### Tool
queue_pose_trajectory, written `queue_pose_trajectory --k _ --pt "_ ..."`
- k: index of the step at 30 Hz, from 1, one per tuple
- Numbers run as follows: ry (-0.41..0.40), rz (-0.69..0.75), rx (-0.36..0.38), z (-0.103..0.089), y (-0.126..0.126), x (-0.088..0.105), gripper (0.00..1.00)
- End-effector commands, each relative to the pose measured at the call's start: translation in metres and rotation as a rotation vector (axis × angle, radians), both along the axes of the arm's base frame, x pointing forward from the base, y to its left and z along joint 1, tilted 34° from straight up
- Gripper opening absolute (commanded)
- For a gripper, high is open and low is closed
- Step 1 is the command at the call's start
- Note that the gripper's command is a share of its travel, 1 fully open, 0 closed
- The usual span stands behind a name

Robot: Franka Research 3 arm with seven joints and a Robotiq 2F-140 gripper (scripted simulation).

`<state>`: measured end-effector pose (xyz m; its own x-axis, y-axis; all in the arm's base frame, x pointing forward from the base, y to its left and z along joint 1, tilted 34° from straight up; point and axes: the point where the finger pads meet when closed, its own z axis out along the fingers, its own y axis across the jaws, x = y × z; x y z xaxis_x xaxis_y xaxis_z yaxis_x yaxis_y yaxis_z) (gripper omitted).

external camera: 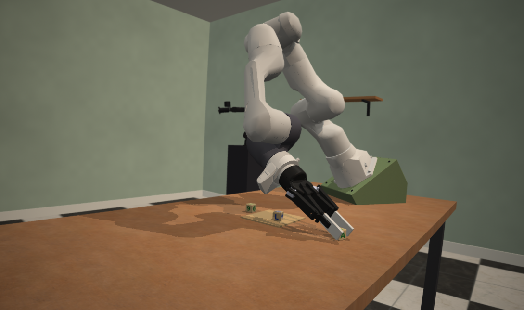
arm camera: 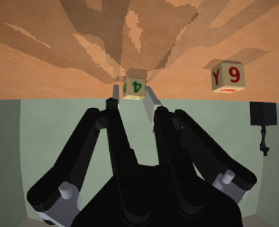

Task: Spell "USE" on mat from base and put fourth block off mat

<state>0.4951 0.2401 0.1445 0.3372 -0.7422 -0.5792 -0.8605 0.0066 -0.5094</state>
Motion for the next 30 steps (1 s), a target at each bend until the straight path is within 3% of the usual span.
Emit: queue_pose_trajectory --k 1,30 --pt "-0.003 -0.004 -0.001 0.0003 -0.0014 0.0019 0.25" --pt "-0.003 -0.004 -0.001 0.0045 0.0 -0.0006 0.25"
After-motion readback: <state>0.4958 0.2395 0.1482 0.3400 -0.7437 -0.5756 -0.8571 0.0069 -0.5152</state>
